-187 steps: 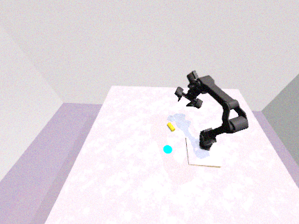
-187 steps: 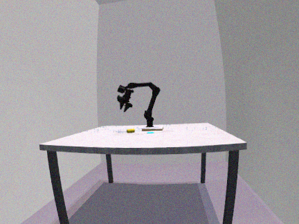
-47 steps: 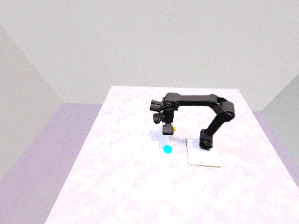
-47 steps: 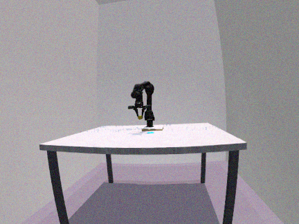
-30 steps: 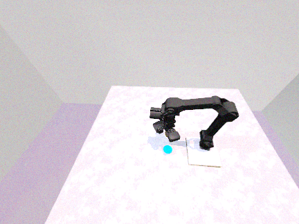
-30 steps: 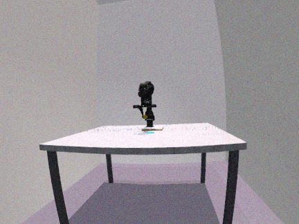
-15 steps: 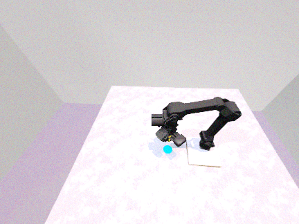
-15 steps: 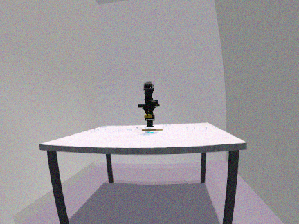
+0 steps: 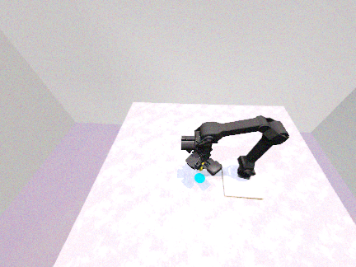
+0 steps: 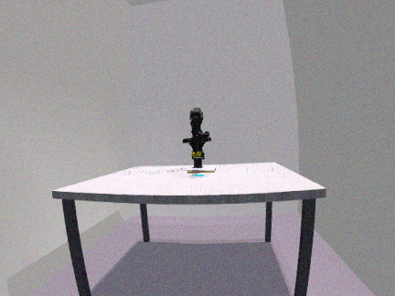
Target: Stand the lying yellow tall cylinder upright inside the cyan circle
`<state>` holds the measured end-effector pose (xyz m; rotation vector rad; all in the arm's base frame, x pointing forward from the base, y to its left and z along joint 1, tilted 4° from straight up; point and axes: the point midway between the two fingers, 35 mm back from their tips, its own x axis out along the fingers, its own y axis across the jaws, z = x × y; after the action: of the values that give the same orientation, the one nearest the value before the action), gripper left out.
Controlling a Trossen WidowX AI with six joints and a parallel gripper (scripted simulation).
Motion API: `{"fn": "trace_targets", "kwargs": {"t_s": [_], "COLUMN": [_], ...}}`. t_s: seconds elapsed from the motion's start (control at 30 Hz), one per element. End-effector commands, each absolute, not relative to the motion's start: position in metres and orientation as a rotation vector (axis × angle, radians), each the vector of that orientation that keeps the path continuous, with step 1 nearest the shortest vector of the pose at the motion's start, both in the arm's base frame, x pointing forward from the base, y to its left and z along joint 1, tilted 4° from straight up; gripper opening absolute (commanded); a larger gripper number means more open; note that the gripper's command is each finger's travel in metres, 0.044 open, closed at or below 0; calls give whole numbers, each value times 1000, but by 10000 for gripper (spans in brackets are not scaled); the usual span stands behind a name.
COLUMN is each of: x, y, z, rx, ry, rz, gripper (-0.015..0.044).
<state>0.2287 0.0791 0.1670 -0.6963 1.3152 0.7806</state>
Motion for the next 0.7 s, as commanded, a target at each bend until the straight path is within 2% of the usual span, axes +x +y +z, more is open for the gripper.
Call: {"fn": "trace_targets", "kwargs": {"t_s": [0.0, 0.67], "x": [229, 237], "y": [80, 82], "z": [165, 155], "rx": [-666, -526], "ry": [1291, 1197], "rz": [790, 817], "gripper": [105, 105]}}
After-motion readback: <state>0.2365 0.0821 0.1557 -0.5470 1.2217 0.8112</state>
